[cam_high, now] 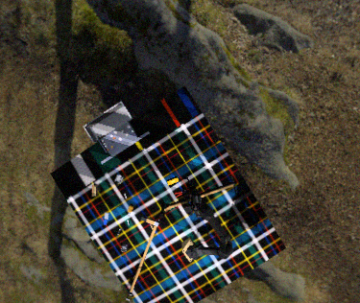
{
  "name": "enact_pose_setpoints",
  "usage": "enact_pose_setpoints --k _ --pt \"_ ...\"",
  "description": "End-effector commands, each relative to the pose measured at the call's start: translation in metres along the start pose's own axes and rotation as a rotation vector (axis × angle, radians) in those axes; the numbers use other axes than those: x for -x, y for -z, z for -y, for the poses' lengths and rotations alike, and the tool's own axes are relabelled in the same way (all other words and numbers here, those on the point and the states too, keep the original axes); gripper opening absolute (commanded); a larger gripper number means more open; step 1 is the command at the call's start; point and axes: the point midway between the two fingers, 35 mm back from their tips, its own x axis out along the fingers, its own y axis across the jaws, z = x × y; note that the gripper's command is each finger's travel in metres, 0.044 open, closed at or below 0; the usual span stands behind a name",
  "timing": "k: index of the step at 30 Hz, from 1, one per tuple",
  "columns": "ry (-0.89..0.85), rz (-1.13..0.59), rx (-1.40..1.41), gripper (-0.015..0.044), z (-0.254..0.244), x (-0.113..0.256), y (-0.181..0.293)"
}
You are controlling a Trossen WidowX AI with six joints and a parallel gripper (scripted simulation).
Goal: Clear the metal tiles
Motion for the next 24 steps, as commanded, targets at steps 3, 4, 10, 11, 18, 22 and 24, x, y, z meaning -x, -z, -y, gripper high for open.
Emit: enact_pose_setpoints --k 3,4,10,11,18,22,24 --pt "0.002 0.000 -0.006 0.0000 0.008 0.001 0.001" --pt "0.002 0.000 -0.006 0.0000 0.009 0.001 0.001" --pt "0.002 0.000 -0.007 0.0000 0.015 0.001 0.001" --pt "0.002 0.000 -0.007 0.0000 0.016 0.001 0.001" --pt "0.003 0.000 -0.007 0.0000 0.023 0.001 0.001" --pt "0.003 0.000 -0.007 0.0000 0.027 0.001 0.002" --pt "0.003 0.000 -0.007 0.0000 0.029 0.001 0.002"
